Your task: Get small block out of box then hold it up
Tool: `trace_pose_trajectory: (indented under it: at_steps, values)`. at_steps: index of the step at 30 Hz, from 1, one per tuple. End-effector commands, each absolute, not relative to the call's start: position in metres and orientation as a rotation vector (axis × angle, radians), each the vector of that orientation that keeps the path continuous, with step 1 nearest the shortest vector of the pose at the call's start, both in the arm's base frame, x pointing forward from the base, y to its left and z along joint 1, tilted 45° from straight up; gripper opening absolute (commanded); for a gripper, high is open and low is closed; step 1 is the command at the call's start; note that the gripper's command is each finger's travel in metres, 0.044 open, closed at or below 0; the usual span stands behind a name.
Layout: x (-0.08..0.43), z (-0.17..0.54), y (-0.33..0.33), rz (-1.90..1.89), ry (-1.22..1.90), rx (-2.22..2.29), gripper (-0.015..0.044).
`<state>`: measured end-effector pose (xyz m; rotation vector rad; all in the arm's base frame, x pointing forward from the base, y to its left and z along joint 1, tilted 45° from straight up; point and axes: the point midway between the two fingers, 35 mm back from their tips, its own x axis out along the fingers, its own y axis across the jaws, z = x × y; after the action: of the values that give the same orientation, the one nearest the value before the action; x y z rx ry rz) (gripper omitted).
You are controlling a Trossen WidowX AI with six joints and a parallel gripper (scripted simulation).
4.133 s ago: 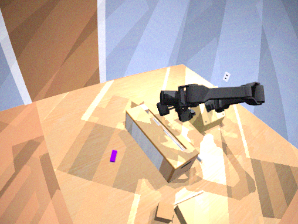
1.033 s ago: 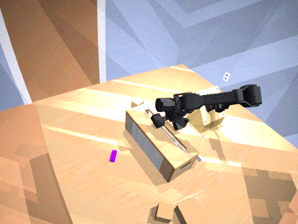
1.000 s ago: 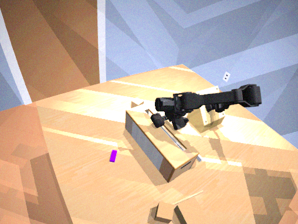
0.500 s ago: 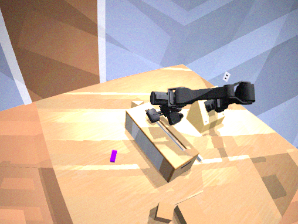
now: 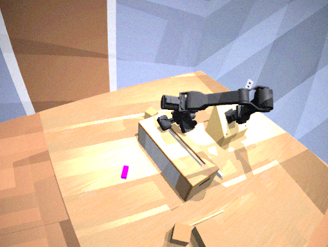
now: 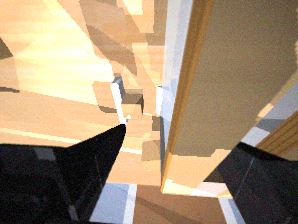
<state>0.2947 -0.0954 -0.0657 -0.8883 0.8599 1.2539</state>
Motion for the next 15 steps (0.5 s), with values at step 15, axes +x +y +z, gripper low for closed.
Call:
trace_pose_trajectory:
  at_steps: [15]
  values:
    - [0.287, -0.027, -0.139, 1.084, 0.977, -0.664, 0.0295]
